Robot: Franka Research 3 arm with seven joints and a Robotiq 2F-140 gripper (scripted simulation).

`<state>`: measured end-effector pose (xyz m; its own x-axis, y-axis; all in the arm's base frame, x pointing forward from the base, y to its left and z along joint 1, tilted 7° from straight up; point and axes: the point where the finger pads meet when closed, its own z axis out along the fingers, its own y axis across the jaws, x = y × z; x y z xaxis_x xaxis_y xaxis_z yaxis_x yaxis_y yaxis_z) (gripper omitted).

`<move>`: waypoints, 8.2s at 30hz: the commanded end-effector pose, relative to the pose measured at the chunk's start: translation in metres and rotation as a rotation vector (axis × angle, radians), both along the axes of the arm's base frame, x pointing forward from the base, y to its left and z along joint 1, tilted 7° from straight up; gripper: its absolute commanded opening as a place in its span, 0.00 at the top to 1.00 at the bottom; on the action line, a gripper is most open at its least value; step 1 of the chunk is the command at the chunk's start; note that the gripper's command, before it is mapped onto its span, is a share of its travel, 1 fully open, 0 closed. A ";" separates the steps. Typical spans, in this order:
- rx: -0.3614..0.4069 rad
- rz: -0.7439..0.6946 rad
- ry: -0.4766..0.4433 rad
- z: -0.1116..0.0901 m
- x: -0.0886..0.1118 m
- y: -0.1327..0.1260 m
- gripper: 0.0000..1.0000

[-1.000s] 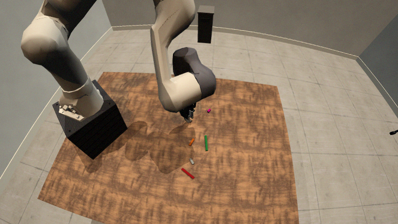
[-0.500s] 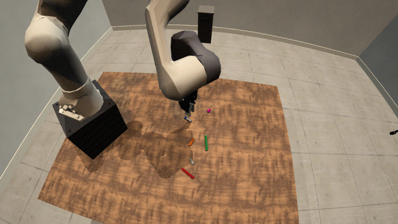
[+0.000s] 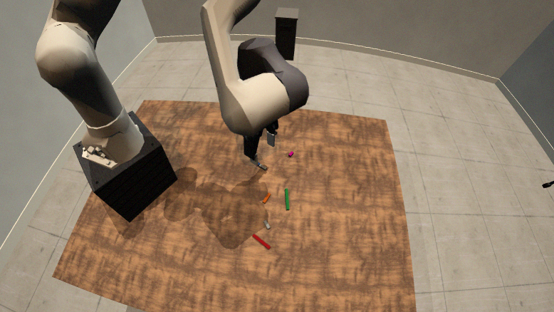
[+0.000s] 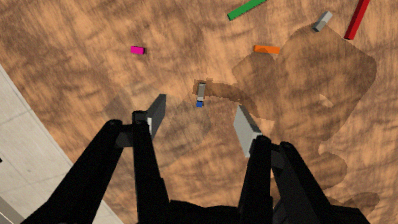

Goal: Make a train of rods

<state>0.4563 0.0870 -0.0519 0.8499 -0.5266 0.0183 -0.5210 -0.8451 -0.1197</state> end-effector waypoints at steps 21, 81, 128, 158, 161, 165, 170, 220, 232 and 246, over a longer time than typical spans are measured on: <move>0.024 -0.309 0.043 -0.008 0.004 -0.024 0.00; 0.104 -1.367 0.136 -0.031 0.021 -0.113 0.00; 0.113 -1.464 0.142 -0.033 0.023 -0.122 0.85; 0.113 -1.464 0.143 -0.061 0.025 -0.119 0.85; 0.113 -1.464 0.143 -0.063 0.025 -0.119 0.85; 0.113 -1.464 0.143 -0.069 0.026 -0.118 0.85; 0.113 -1.464 0.143 -0.075 0.026 -0.117 0.85; 0.113 -1.464 0.143 -0.083 0.027 -0.116 0.85; 0.113 -1.464 0.143 -0.083 0.027 -0.117 0.85; 0.113 -1.464 0.143 -0.083 0.028 -0.117 0.85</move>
<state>0.4838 -0.0292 -0.1351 -0.4403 -0.8902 -0.1168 -0.8950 0.4455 -0.0213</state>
